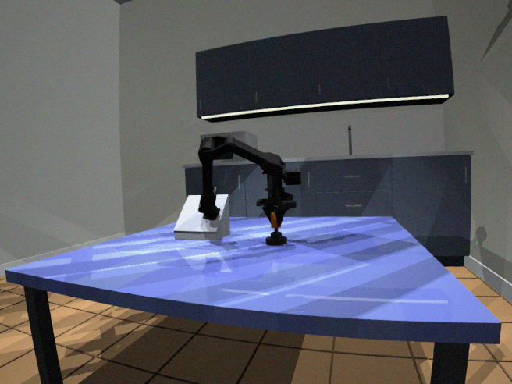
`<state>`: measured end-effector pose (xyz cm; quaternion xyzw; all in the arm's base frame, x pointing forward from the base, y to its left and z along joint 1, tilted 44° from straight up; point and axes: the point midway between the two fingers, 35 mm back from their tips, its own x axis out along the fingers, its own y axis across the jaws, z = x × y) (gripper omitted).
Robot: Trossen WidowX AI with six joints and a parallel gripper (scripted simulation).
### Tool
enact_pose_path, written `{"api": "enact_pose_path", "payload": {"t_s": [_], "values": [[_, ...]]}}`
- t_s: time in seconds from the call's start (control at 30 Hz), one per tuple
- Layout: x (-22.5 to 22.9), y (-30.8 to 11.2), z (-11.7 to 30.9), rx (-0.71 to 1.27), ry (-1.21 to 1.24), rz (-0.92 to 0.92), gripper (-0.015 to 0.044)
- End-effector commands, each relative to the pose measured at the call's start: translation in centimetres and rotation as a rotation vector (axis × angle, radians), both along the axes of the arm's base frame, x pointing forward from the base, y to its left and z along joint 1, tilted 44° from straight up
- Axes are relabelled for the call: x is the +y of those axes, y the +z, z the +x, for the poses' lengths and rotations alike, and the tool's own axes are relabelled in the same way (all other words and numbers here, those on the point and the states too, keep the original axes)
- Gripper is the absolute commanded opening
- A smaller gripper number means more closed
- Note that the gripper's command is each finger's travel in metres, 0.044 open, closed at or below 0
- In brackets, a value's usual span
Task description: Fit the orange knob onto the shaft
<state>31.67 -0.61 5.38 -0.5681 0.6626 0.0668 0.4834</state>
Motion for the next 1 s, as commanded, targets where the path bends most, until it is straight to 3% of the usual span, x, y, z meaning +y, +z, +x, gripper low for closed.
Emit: {"api": "enact_pose_path", "payload": {"t_s": [0.0, 0.63, 0.97], "values": [[0.01, -0.01, -0.1, 0.001, 0.006, 0.0, 0.0], [0.18, 0.05, 0.01, 0.001, 0.006, 0.001, 0.0], [0.08, 0.11, 0.13, 0.145, 0.156, -0.024, 0.0]]}}
